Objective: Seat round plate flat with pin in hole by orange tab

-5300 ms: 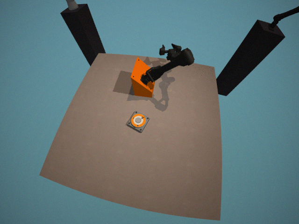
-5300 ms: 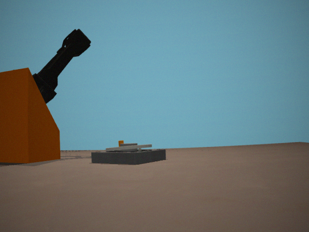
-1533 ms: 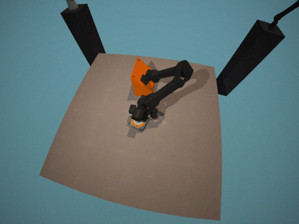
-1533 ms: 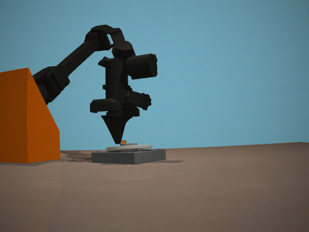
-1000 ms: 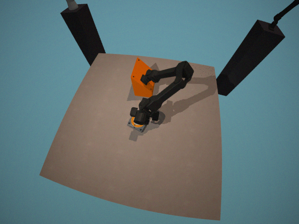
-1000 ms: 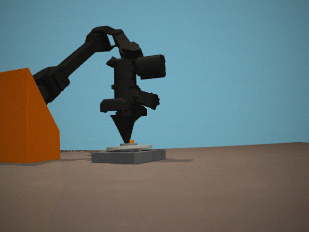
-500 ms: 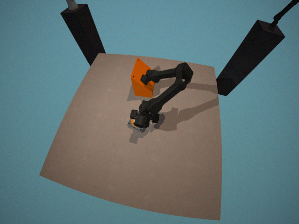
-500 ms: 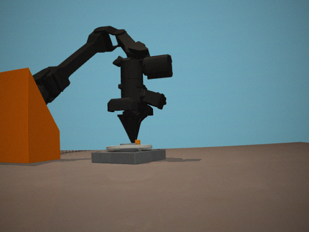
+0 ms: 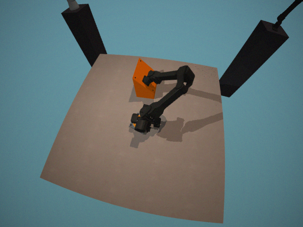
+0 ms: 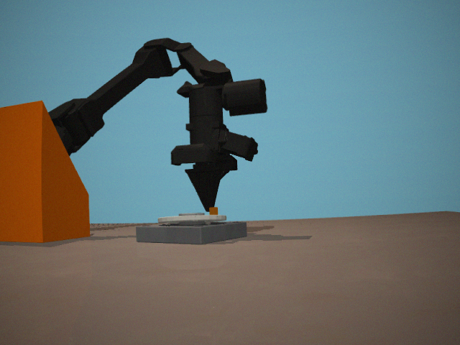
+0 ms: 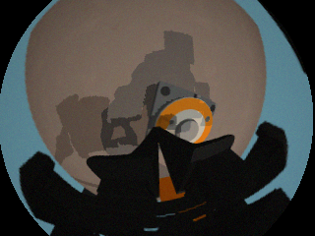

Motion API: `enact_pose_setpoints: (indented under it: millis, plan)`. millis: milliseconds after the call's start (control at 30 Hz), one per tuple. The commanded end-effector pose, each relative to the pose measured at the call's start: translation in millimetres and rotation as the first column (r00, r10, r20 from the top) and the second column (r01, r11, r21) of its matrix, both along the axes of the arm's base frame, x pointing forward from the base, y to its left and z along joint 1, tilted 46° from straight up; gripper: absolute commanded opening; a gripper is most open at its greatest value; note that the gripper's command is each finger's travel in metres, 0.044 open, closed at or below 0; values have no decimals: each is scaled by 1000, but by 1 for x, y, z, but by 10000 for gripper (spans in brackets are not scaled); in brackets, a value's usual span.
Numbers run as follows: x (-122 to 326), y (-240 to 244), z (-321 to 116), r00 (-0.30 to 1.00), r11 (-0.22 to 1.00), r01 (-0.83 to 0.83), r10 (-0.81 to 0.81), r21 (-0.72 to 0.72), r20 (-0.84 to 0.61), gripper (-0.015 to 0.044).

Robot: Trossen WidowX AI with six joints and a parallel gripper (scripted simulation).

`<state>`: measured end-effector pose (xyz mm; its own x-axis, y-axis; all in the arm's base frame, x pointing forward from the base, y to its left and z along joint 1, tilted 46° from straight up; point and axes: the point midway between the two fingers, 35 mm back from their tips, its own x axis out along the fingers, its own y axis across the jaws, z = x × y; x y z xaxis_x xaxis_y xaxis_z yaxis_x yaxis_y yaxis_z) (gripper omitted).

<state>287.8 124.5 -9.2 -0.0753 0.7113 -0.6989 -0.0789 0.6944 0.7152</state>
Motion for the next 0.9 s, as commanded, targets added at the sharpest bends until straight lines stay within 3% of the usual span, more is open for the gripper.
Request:
enact_pose_setpoints:
  millis: [0, 867]
  plan:
    - [5, -1, -3, 1000, 1000, -2, 2, -3, 0, 0]
    - [32, -16, -16, 1000, 1000, -2, 2, -3, 1, 0]
